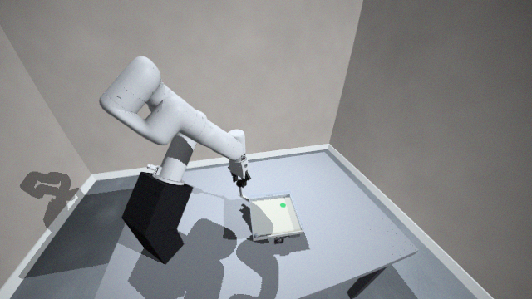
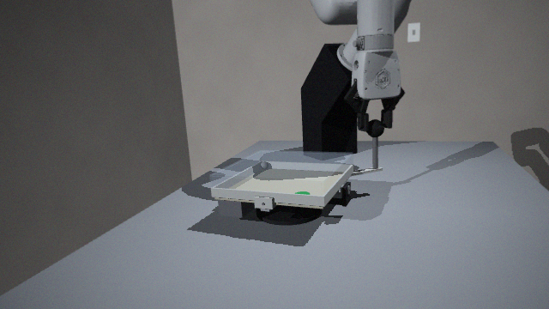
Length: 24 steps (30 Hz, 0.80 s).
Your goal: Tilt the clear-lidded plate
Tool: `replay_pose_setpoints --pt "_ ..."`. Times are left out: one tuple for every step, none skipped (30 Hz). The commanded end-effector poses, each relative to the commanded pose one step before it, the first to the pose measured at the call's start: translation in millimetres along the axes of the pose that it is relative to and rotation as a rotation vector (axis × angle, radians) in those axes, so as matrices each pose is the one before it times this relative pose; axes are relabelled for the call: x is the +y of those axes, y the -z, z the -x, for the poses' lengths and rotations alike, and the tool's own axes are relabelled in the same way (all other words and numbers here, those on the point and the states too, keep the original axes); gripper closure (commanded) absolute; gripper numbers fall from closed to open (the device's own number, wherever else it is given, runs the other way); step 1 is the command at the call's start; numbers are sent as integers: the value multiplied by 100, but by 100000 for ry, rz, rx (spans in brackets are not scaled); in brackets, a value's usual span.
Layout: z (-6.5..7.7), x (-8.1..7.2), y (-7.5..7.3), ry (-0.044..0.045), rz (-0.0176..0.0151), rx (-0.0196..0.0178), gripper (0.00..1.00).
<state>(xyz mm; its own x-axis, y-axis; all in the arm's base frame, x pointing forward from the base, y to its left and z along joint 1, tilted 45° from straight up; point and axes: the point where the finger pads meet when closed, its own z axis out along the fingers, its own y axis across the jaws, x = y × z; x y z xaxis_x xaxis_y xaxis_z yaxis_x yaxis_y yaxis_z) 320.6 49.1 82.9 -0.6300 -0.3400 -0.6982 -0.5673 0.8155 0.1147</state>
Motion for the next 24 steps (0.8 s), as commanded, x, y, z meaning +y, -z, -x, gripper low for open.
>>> replay_pose_setpoints --pt "27 -47 -270 23 -138 -69 39" --pt "0 1 -109 0 0 0 39" --pt "-1 2 -107 0 1 1 39" --pt "0 -1 -106 0 -1 -1 39" --pt "0 0 -104 0 0 0 39" --pt "0 1 -101 0 0 0 39" --pt "-1 2 -98 0 1 1 39" --pt "0 0 -94 0 0 -1 39" --pt "0 0 -90 0 -1 -1 39" --pt "0 0 -86 0 0 0 39" --pt "0 1 -81 0 0 0 39" --pt "0 1 -76 0 1 1 39" --pt "0 0 -70 0 0 0 39" --pt "0 0 0 0 0 0 39" --pt "0 0 0 0 0 0 39" --pt "0 0 -65 0 -1 -1 39" --pt "0 0 -59 0 0 0 39" --pt "0 0 -53 0 0 0 39" --pt "0 0 -47 0 0 0 39" --pt "0 0 -41 0 0 0 39" --pt "0 0 -35 0 0 0 39" --pt "0 0 -29 0 0 0 39" --pt "0 0 -24 0 0 0 39" --pt "0 0 -18 0 0 0 39"
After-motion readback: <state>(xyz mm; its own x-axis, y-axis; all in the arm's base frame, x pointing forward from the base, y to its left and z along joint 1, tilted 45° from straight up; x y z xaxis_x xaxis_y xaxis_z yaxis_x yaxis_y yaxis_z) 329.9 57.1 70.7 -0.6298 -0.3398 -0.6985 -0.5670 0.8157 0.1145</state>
